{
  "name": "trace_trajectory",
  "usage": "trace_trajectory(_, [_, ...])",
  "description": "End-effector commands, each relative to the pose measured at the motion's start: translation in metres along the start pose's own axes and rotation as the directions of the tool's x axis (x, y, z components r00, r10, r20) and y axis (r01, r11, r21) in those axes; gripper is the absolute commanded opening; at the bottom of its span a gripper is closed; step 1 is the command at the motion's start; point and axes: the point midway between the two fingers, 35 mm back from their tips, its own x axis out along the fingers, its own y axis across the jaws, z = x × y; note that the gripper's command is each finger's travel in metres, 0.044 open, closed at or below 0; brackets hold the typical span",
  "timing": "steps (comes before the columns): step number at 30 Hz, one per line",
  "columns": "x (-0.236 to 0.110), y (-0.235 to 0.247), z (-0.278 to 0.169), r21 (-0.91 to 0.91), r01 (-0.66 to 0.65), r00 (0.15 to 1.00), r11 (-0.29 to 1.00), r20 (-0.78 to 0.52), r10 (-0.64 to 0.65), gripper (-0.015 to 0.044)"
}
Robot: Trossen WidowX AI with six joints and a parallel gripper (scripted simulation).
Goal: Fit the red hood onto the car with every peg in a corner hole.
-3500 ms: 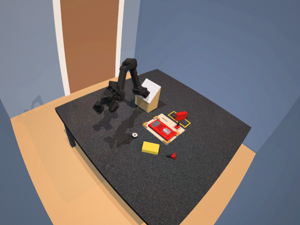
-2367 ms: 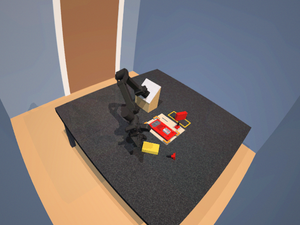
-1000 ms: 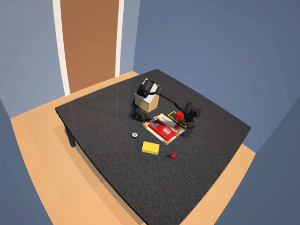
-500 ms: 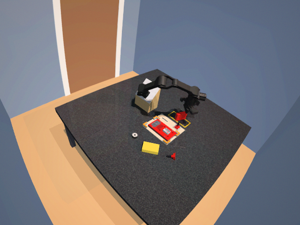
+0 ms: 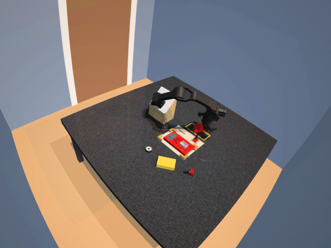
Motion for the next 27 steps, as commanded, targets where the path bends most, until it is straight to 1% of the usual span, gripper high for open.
trace_trajectory(1, [0.005,0.003,0.001,-0.012,0.005,1.0,1.0,-0.006,-0.005,0.0])
trace_trajectory(27, [0.004,0.023,0.003,-0.013,0.003,1.0,1.0,-0.003,-0.003,0.0])
